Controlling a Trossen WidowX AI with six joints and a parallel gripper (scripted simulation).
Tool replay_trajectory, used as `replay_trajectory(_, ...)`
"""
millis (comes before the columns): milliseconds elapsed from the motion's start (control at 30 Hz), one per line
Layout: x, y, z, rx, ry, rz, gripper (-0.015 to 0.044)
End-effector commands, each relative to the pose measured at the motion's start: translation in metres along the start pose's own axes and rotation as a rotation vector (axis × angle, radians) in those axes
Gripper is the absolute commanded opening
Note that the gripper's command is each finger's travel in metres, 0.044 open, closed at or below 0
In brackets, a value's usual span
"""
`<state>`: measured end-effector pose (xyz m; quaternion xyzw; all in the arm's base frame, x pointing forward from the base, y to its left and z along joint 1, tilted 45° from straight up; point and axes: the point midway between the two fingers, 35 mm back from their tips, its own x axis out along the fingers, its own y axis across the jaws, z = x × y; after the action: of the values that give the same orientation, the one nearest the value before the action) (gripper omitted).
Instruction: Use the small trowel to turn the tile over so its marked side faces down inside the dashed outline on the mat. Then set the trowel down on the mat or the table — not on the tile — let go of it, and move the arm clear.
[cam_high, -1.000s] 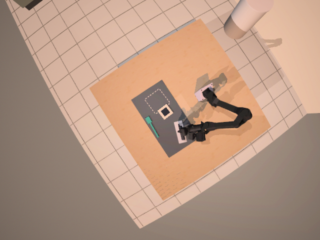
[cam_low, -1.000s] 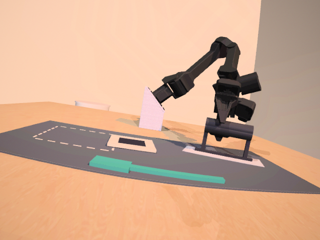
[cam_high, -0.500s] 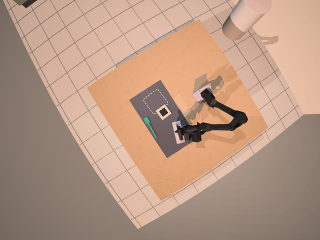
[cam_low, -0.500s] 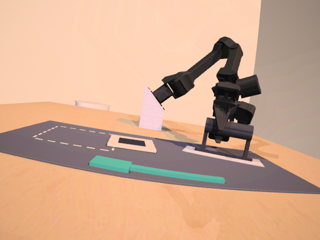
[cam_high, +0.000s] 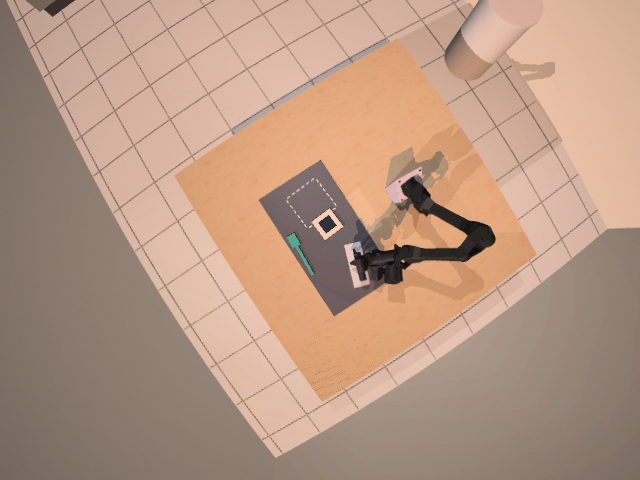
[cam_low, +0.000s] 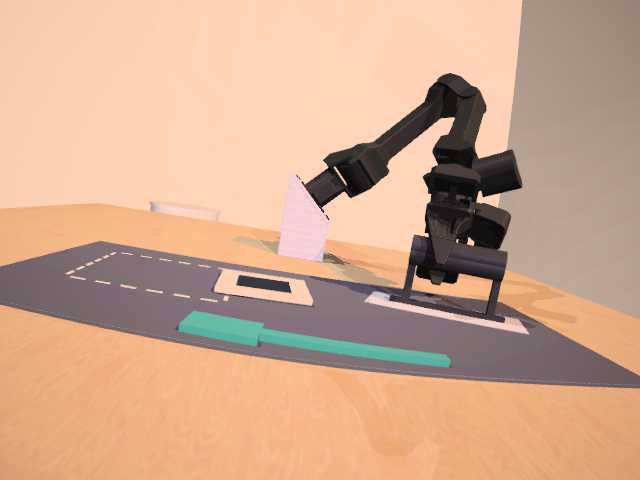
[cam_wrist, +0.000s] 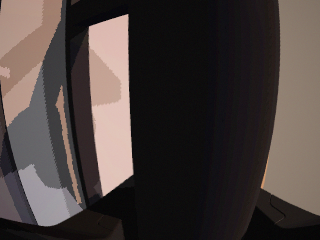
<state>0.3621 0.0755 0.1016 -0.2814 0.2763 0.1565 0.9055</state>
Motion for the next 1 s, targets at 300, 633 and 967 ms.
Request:
replay_trajectory(300, -0.015, -0.022, 0.001, -0.003, -0.001, 0.000, 0.0000)
replay_trajectory(633, -0.038, -0.046, 0.000, -0.003, 0.001, -0.001, 0.0000)
replay_trajectory(967, -0.010, -0.054, -0.024, -0.062, -0.162, 0.029, 0.0000)
